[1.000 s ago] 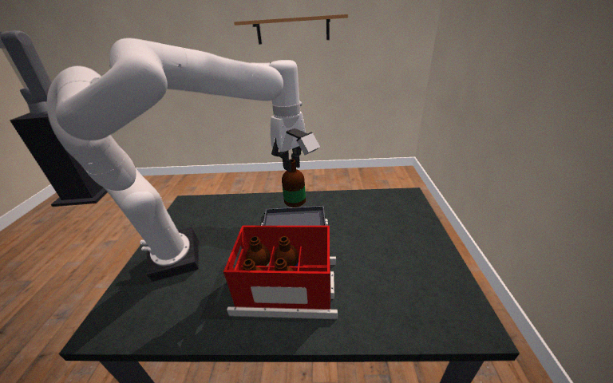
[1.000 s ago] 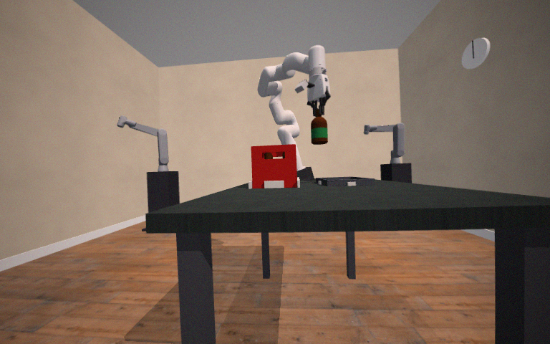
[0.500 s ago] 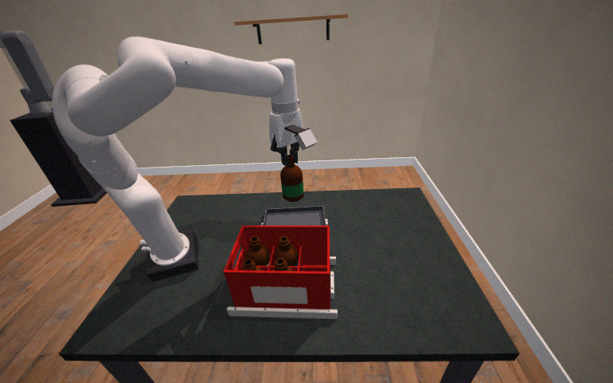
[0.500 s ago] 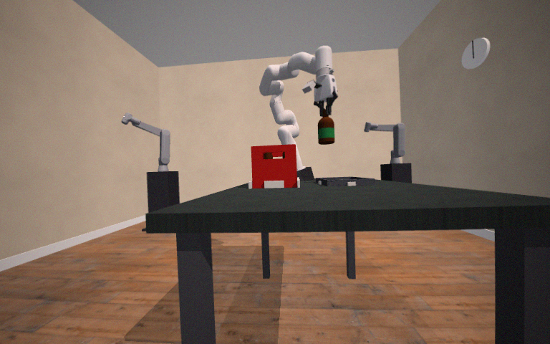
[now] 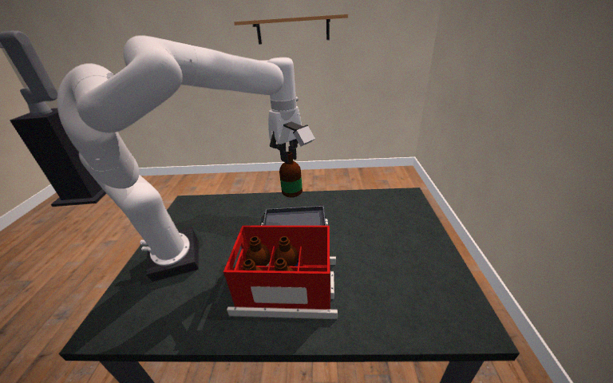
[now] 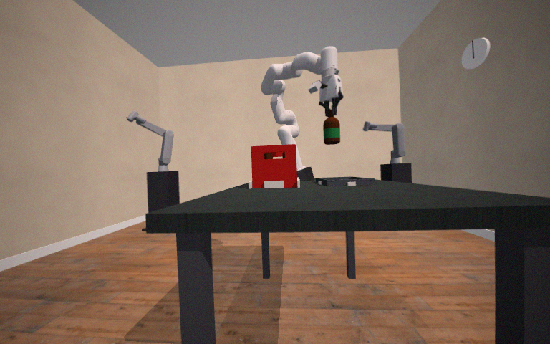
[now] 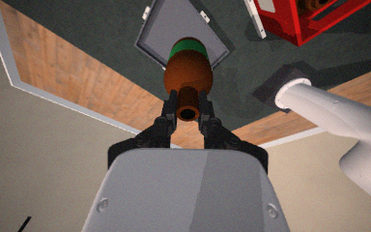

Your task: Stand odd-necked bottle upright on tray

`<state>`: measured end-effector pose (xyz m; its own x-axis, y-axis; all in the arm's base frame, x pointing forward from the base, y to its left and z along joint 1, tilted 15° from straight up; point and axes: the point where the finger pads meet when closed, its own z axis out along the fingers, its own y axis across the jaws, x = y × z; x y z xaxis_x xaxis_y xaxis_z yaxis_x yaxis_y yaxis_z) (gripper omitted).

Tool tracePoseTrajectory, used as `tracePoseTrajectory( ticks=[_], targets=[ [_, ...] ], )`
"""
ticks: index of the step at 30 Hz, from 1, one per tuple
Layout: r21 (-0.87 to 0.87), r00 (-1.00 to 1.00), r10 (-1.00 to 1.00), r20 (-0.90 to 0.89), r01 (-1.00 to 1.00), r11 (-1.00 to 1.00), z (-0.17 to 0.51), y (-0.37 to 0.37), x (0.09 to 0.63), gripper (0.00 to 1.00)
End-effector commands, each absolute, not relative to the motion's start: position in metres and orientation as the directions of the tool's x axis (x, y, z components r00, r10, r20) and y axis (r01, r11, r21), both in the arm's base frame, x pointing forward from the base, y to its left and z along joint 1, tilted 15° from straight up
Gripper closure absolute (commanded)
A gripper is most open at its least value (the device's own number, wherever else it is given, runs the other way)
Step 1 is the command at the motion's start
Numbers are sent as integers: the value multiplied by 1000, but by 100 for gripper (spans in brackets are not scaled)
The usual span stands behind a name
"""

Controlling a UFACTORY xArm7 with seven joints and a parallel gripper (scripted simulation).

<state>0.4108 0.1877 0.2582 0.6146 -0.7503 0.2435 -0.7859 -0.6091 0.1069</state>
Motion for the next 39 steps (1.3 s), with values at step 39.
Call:
tracePoseTrajectory(
  ticks=[39],
  targets=[
    [102, 614, -751, 244, -786, -610, 251, 222, 407, 100]
  ],
)
